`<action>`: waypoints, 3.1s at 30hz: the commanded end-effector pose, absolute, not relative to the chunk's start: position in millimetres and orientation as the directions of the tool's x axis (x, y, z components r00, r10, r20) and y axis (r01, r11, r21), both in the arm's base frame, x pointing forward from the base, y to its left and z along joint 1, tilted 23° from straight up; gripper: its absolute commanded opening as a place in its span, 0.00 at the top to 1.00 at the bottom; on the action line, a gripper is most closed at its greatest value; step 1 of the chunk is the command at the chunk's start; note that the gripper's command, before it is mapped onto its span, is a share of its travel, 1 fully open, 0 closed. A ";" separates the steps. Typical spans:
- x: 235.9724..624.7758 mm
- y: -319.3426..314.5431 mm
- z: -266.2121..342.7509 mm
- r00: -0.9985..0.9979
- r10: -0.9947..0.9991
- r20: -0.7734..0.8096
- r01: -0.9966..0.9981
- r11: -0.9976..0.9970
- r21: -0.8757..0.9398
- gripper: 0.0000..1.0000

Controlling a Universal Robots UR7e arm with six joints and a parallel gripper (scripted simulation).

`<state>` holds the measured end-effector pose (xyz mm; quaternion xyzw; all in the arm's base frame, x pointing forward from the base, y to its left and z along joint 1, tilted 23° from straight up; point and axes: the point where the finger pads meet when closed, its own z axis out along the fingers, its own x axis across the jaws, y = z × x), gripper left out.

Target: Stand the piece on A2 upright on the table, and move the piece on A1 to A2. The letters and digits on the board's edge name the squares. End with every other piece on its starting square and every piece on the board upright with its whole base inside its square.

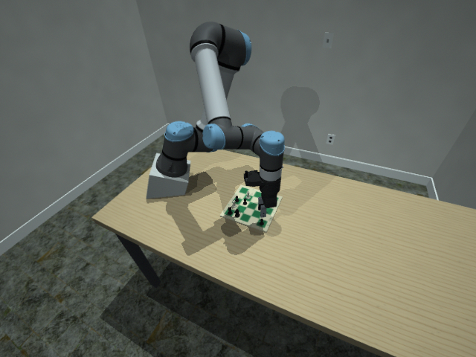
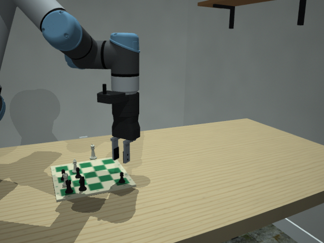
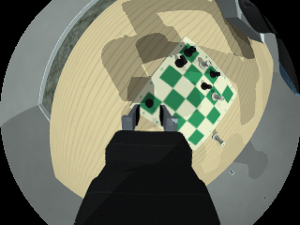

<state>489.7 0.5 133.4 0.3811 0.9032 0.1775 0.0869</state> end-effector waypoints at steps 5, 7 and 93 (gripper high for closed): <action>494.5 3.7 119.8 -0.694 0.719 -0.023 0.657 0.646 0.387 0.32; 495.2 4.3 117.4 -0.694 0.719 -0.023 0.657 0.646 0.387 0.32; 507.7 14.9 78.1 -0.694 0.719 -0.023 0.657 0.646 0.387 0.32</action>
